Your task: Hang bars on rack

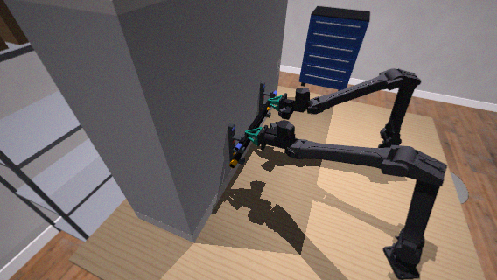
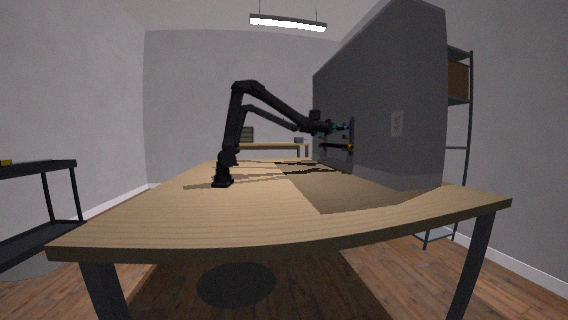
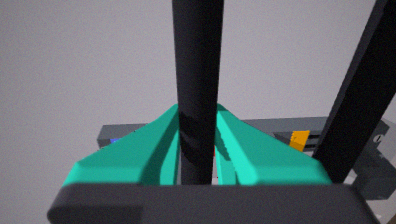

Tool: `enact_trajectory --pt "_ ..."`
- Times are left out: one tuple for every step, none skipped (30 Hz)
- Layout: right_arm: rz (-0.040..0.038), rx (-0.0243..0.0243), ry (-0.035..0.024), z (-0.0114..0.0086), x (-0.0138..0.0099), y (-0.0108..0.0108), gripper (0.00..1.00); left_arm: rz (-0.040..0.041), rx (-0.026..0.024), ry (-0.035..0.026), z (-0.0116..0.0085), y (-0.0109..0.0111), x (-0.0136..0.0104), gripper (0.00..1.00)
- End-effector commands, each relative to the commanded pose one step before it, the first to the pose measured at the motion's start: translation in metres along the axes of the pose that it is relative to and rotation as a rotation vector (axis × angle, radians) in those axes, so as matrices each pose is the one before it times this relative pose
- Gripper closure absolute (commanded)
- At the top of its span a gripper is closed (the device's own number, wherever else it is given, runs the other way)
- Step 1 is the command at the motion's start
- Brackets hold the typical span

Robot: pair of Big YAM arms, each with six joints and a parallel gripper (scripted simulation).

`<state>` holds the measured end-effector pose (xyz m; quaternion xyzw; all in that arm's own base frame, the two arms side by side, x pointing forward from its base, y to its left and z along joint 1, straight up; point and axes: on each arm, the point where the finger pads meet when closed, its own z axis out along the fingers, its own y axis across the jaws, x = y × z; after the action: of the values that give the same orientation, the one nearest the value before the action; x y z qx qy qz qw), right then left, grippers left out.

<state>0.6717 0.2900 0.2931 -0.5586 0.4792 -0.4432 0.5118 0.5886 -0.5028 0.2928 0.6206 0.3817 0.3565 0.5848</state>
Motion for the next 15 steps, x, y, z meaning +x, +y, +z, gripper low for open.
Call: enact_trajectory --pt "0.04201 0.12174 -0.00928 -0.01804 -0.00369 -0.07013 1.0 -0.04059 -0.13117 0.01336 -0.01917 0.08819 0.0116 1.0" --pt "0.0 0.0 0.0 -0.0007 -0.00026 0.00066 1.0 0.0 0.0 0.0 -0.00082 -0.00006 0.00029 1.0" --pt "0.0 0.0 0.0 -0.0007 -0.00026 0.00066 1.0 0.0 0.0 0.0 -0.00085 0.00001 0.00031 1.0" --pt "0.0 0.0 0.0 -0.0007 -0.00026 0.00066 1.0 0.0 0.0 0.0 -0.00088 0.00007 0.00032 1.0" --pt "0.0 0.0 0.0 -0.0007 -0.00026 0.00066 1.0 0.0 0.0 0.0 -0.0009 0.00011 0.00033 1.0" --pt "0.0 0.0 0.0 -0.0007 -0.00026 0.00066 1.0 0.0 0.0 0.0 -0.00091 0.00013 0.00034 1.0" --pt "0.0 0.0 0.0 -0.0007 -0.00026 0.00066 1.0 0.0 0.0 0.0 -0.00092 0.00016 0.00035 1.0" --pt "0.0 0.0 0.0 -0.0007 -0.00026 0.00066 1.0 0.0 0.0 0.0 -0.00092 0.00014 0.00035 1.0" --pt "0.0 0.0 0.0 -0.0007 -0.00026 0.00066 1.0 0.0 0.0 0.0 -0.00091 0.00012 0.00035 1.0" --pt "0.0 0.0 0.0 -0.0007 -0.00026 0.00066 1.0 0.0 0.0 0.0 -0.00091 0.00011 0.00035 1.0" --pt "0.0 0.0 0.0 -0.0007 -0.00026 0.00066 1.0 0.0 0.0 0.0 -0.00091 0.0001 0.00035 1.0" --pt "0.0 0.0 0.0 0.0 0.0 0.0 1.0 0.0 0.0 0.0 0.0 0.0 0.0 1.0" --pt "0.0 0.0 0.0 0.0 0.0 0.0 1.0 0.0 0.0 0.0 0.0 0.0 0.0 1.0" --pt "-0.00005 -0.00012 -0.00012 -0.00045 -0.00026 0.00087 1.0 0.00003 0.00006 0.00008 -0.00098 0.00057 0.00044 1.0" --pt "0.0 0.0 0.0 -0.00049 -0.00023 0.00084 1.0 0.0 0.0 0.0 -0.00079 -0.00006 0.00032 1.0"
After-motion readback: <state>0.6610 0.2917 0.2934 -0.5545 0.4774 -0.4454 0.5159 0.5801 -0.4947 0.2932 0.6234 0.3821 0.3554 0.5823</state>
